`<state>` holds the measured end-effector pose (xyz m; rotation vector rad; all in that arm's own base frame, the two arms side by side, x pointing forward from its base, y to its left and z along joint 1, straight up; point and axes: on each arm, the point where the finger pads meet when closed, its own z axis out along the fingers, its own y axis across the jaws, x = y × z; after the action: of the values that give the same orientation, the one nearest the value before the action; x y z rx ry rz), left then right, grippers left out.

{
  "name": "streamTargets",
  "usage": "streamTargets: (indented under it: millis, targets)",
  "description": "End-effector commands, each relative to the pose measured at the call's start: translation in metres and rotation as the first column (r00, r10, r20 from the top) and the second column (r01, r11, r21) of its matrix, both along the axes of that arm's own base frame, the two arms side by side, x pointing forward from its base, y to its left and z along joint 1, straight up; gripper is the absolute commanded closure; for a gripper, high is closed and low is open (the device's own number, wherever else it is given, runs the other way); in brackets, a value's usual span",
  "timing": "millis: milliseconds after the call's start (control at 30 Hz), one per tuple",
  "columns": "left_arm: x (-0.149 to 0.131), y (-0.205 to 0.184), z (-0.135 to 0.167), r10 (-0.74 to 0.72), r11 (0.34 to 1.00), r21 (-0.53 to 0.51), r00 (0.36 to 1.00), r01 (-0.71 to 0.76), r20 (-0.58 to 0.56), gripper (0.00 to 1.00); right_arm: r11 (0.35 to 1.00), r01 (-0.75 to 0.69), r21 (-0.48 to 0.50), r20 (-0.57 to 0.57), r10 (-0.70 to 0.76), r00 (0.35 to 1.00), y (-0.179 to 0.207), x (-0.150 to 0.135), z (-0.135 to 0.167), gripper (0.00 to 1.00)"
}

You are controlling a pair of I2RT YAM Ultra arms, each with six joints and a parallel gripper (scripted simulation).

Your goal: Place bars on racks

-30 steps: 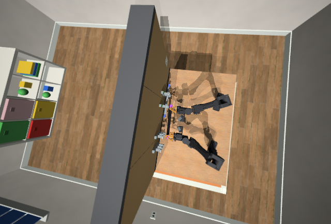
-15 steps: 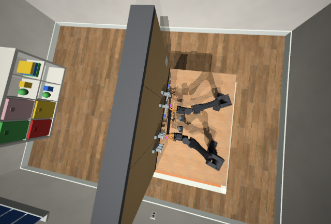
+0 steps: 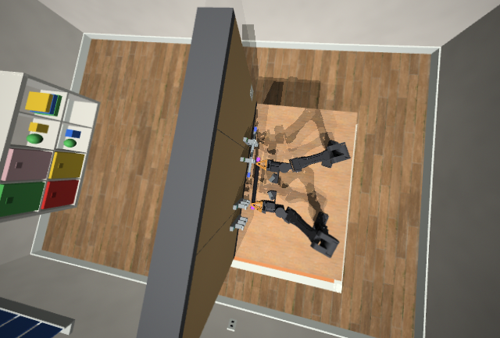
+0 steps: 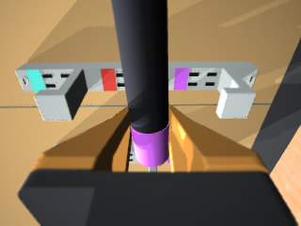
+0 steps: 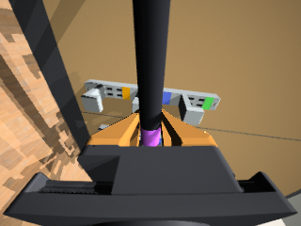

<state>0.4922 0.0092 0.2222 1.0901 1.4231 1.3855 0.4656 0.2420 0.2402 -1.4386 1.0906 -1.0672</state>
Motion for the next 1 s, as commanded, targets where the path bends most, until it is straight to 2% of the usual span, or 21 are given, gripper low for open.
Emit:
streamTargets:
  millis: [0,267,333,833,900,967]
  targets:
    - [0.001,0.000,0.014,0.000,1.000,0.007,1.000,0.000,0.026,1.00,0.995,0.004,0.095,0.096,-0.013,0.995,-0.002,0.001,0.028,0.84]
    - [0.001,0.000,0.014,0.000,1.000,0.007,1.000,0.000,0.026,1.00,0.995,0.004,0.095,0.096,-0.013,0.995,0.001,0.001,0.001,0.66]
    - [0.001,0.000,0.014,0.000,1.000,0.007,1.000,0.000,0.026,1.00,0.995,0.004,0.095,0.096,-0.013,0.995,0.001,0.001,0.001,0.66]
    - [0.001,0.000,0.016,0.000,1.000,0.007,1.000,0.000,0.025,1.00,0.995,0.004,0.096,0.096,-0.013,0.995,0.001,0.001,0.001,0.33]
    - [0.001,0.000,0.016,0.000,1.000,0.007,1.000,0.000,0.025,1.00,0.995,0.004,0.096,0.096,-0.013,0.995,0.001,0.001,0.001,0.33]
    - [0.001,0.000,0.017,0.000,1.000,0.007,1.000,0.000,0.025,1.00,0.995,0.004,0.096,0.096,-0.013,0.995,0.001,0.001,0.001,0.29]
